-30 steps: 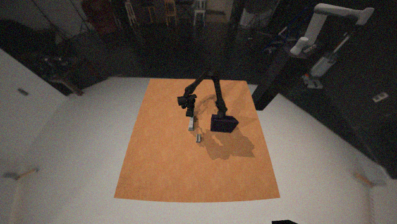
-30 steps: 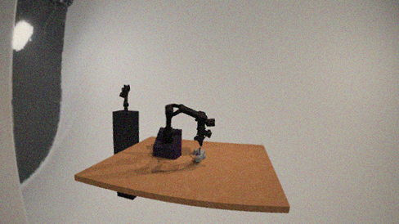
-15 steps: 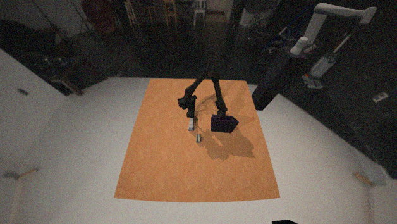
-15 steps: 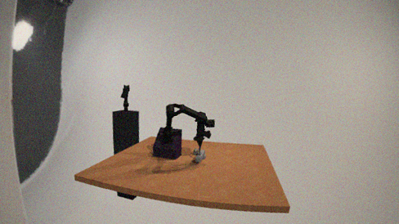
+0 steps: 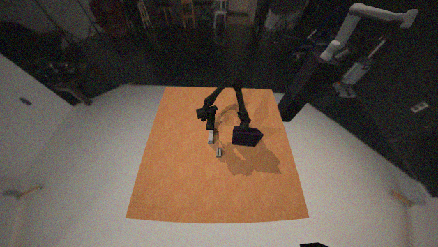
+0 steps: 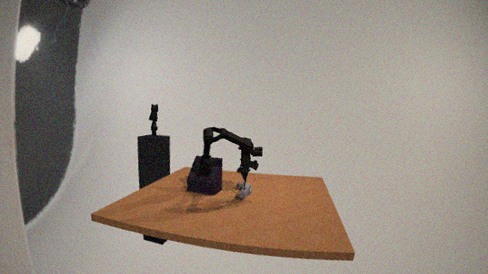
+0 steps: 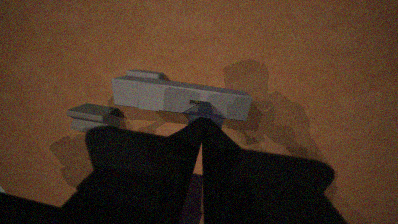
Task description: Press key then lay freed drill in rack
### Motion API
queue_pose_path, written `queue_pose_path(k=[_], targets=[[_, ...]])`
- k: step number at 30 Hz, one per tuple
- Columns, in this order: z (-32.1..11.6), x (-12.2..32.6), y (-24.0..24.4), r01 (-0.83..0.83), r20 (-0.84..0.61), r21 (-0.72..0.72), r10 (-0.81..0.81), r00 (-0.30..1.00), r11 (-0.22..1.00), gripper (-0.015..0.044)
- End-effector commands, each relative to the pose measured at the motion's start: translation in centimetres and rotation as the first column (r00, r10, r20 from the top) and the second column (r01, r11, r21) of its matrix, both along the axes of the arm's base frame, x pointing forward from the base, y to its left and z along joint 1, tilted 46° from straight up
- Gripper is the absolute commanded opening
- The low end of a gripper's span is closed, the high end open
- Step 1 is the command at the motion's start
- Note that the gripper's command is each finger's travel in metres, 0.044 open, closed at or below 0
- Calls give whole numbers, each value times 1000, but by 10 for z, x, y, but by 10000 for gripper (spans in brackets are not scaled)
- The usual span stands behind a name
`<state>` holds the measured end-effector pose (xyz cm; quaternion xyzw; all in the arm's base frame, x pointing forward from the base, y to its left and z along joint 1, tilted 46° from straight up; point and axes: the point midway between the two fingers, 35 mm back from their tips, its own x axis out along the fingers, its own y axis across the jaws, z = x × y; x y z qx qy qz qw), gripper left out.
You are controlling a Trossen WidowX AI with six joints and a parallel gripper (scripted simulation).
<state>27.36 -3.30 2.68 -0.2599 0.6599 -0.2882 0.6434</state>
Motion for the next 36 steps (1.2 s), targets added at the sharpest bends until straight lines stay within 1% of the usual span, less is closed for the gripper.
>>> queue_pose_path(k=[1, 36], targets=[[-4, -1, -4, 8, -12, -4, -8, 1000, 1000, 0], [-12, -8, -13, 8, -12, -5, -8, 1000, 1000, 0]])
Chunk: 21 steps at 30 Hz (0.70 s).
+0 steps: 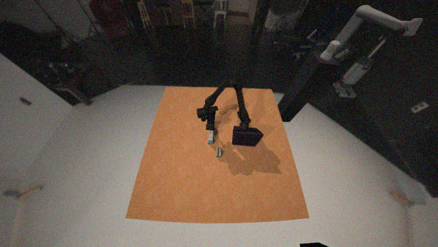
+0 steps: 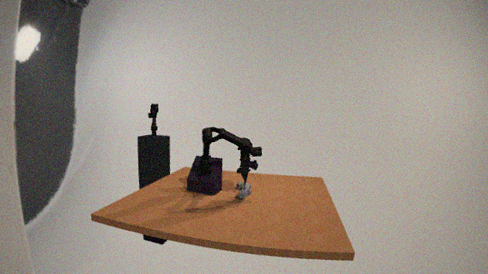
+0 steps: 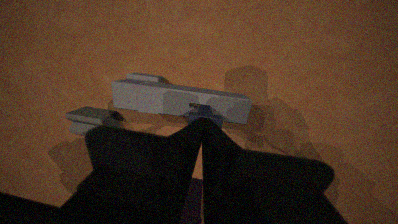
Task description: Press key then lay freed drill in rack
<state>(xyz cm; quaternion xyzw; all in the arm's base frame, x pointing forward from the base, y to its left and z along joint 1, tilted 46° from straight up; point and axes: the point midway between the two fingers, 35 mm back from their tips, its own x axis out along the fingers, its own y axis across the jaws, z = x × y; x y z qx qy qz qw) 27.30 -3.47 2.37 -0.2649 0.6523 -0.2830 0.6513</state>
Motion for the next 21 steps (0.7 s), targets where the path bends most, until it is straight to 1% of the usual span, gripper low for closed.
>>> queue_pose_path(k=[1, 21], targets=[[-9, -7, -12, 29, -27, -5, -29, 999, 1000, 0], [-18, -8, -22, 29, -27, -6, -29, 999, 1000, 0]])
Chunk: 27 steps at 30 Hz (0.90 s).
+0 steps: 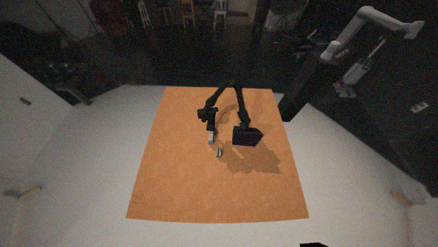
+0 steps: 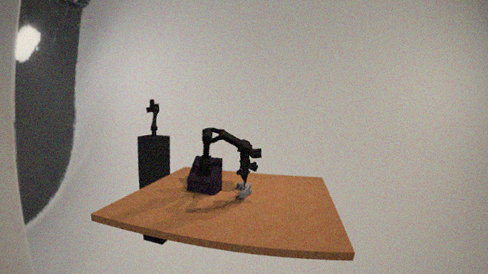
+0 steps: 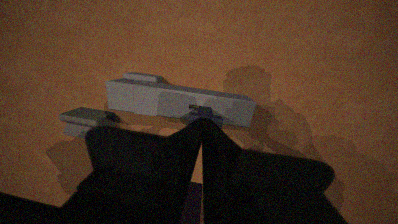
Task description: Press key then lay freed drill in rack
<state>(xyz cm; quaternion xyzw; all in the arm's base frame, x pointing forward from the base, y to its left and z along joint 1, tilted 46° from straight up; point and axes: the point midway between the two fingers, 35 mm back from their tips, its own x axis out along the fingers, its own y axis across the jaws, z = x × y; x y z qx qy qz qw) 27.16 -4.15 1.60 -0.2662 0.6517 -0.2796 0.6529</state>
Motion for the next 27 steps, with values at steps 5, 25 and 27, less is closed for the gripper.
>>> queue_pose_path(k=[5, 25, 27], targets=[[10, 0, 10, 35, -27, -4, -35, 999, 999, 131], [-88, 13, 78, -591, -638, 292, 614, 466, 752, 440], [-103, 11, 82, -628, -673, 354, 655, 343, 693, 440]])
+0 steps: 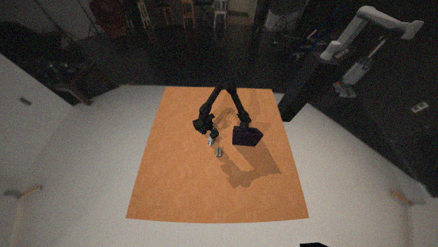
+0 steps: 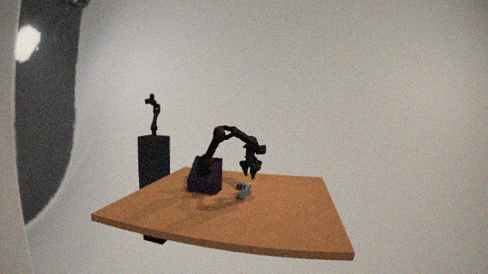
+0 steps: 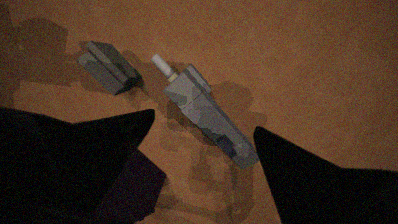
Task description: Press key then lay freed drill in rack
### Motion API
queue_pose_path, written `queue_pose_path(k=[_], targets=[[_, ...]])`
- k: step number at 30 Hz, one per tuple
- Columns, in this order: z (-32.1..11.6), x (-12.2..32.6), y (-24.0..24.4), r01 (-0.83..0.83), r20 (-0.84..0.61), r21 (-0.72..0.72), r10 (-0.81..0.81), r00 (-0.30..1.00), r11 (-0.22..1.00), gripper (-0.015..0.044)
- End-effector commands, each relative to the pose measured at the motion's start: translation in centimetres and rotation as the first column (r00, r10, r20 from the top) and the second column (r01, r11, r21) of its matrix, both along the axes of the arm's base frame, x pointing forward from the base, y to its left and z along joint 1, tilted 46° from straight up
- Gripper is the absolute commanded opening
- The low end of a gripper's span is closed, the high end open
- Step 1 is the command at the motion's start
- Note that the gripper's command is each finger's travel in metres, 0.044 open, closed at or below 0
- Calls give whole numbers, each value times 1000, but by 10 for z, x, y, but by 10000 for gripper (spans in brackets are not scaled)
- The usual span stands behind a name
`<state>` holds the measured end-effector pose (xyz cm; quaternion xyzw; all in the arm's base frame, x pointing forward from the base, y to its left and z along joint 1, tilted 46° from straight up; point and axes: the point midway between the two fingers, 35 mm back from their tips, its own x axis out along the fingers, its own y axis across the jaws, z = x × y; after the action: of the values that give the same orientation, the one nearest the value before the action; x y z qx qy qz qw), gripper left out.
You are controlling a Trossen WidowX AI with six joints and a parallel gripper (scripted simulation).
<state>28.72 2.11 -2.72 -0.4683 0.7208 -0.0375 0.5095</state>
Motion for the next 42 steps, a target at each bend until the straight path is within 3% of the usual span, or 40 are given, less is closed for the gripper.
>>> queue_pose_path(k=[1, 6, 42], targets=[[-67, -6, 21, -372, -383, 109, 384, 840, 922, 440], [-97, -14, 27, -510, -527, 205, 533, 662, 835, 440], [-111, -14, 5, -512, -529, 207, 536, 658, 833, 440]])
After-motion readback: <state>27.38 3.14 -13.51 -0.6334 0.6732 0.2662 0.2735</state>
